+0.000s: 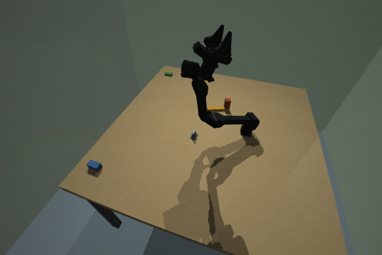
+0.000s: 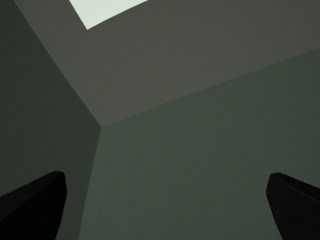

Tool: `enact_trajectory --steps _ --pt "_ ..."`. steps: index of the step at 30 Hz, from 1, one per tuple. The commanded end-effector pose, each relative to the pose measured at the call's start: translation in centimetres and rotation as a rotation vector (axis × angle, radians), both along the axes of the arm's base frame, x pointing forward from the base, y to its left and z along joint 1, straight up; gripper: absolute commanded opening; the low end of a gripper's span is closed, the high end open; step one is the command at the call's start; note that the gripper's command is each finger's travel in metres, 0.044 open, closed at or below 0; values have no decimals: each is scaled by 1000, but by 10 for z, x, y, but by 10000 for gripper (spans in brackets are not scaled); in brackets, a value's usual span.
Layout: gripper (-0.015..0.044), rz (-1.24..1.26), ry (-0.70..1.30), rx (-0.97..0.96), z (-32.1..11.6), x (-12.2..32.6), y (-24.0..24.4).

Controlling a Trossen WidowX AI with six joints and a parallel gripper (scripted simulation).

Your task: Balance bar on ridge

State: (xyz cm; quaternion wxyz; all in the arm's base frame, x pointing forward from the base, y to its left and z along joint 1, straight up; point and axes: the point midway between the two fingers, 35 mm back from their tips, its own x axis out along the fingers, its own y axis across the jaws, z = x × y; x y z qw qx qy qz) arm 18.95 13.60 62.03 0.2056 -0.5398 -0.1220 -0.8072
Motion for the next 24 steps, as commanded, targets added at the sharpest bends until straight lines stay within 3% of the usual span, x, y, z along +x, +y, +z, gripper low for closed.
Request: enact_trajectory --steps 1,4,24 --pt "374 2 -3 2 0 -1 0" --pt "315 23 -39 37 4 -22 -6" --pt "315 204 -274 409 6 -163 -95"
